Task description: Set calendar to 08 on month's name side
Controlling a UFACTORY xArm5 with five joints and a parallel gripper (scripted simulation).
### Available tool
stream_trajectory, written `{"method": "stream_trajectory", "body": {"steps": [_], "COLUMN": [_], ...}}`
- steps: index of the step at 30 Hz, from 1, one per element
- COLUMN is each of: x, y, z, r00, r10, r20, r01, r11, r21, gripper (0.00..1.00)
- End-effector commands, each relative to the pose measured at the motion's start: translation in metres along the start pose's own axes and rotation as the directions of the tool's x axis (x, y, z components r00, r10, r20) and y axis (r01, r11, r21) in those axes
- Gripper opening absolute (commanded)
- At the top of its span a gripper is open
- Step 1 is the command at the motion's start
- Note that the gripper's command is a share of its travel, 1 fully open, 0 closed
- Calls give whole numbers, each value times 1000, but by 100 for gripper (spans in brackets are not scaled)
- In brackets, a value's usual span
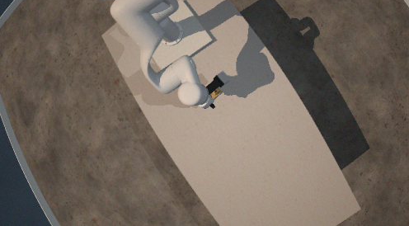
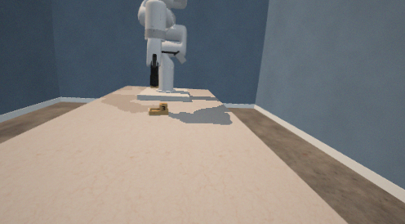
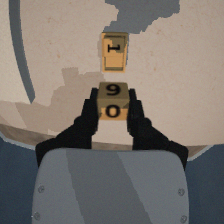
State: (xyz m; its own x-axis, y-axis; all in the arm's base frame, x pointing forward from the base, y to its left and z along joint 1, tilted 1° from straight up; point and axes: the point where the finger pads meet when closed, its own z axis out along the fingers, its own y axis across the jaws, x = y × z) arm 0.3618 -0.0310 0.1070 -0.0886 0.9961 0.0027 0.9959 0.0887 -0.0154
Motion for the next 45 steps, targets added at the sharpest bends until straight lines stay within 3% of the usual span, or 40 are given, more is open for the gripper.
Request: {"method": "stream_trajectory", "body": {"steps": [1, 9, 24, 45], "x": [0, 0, 1, 1], "y": [1, 1, 1, 1], "z": [2, 15, 57, 62], "r00": [1000, 1000, 1000, 1000], "r10": [0, 0, 0, 0], "r20": [1, 0, 0, 0], "r01": [0, 0, 0, 0], "r11": [1000, 1000, 1000, 1000], "r21": [-3, -3, -3, -3], "gripper": [29, 29, 29, 29]}}
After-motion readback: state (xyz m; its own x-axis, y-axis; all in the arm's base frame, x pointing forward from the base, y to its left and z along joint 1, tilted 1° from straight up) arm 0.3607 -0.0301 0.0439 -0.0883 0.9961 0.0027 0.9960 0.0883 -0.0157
